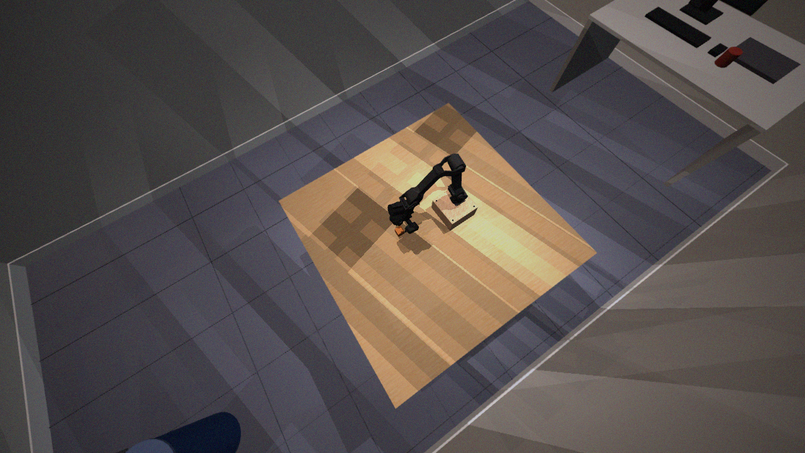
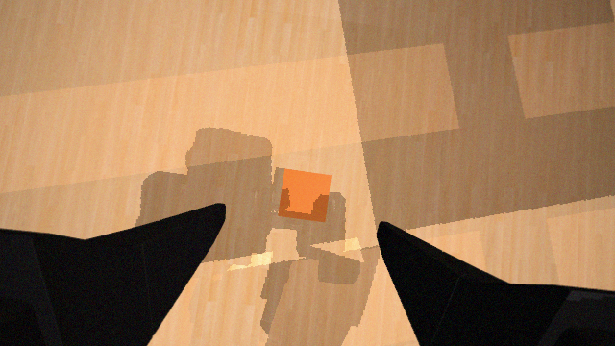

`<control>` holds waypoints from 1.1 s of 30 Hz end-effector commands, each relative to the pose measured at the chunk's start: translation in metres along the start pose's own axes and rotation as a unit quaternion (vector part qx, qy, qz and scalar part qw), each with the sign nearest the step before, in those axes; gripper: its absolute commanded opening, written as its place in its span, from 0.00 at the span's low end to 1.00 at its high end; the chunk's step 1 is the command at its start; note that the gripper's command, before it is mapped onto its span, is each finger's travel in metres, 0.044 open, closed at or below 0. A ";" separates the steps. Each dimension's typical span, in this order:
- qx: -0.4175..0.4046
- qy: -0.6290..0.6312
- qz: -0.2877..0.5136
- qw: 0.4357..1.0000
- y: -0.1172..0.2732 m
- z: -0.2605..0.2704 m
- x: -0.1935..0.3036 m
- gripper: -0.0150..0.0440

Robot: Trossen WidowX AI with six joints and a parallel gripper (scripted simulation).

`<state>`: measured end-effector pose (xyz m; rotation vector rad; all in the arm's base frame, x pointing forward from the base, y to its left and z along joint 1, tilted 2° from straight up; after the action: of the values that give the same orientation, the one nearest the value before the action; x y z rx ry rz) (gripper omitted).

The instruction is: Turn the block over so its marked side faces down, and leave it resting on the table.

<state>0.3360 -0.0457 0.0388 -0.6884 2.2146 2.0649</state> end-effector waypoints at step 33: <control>-0.036 -0.001 0.159 0.987 -0.039 -0.005 -0.013 1.00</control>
<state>0.3648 -0.0464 0.0123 -0.3638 2.3843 2.2918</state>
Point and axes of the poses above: the point midway between the two fingers, 35 mm back from their tips, its own y axis back along the fingers, its own z axis across the jaws, x = y × z, the point moved 1 cm from there along y, back along the fingers, and after that the axes turned 15 degrees about y, right-handed, at the moved point
